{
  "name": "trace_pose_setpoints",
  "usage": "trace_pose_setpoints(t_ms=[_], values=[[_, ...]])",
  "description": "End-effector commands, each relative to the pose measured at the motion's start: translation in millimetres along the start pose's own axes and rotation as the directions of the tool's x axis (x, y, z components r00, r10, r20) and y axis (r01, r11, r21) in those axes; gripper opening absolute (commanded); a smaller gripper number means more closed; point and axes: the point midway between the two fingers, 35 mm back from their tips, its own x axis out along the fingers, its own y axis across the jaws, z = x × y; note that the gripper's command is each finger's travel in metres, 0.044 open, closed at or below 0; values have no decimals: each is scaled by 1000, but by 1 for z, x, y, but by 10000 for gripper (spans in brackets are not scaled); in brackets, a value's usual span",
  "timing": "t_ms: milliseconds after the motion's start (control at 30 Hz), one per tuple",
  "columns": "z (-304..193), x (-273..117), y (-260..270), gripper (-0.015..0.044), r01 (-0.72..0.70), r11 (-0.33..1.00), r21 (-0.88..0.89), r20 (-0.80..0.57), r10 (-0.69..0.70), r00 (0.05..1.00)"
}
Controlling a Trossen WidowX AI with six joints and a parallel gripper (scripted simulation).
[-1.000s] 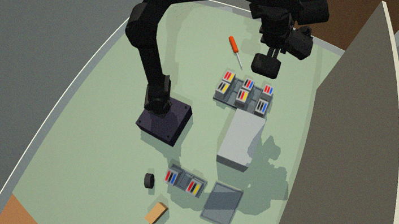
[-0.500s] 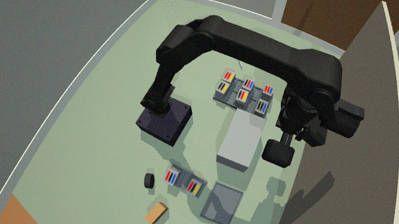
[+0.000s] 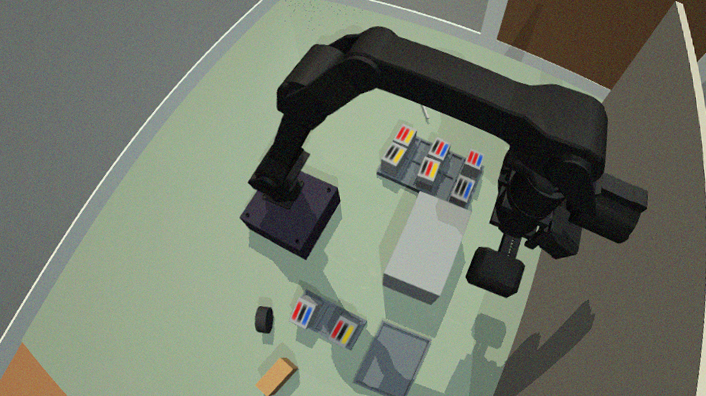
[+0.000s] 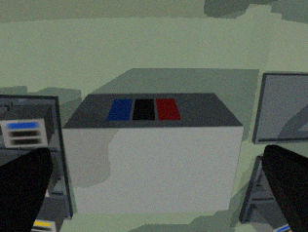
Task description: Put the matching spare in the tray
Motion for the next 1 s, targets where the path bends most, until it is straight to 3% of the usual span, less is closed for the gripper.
trace_pose_setpoints(t_ms=[0,100,300,433,567,767,967], values=[[-1,0,-2,440,3,1000,0,-2,-3,1000],[-12,0,-22,440,-7,997,76,-7,8,1000],[-55,8,-92,440,-3,907,421,-7,7,1000],[-104,19,-141,440,10,716,698,-9,-5,1000],[-161,34,-175,440,19,442,897,-14,-15,1000],[-238,59,-193,440,26,9,1000,-25,-24,999],[-241,59,-193,440,26,-5,1000,-26,-24,999]])
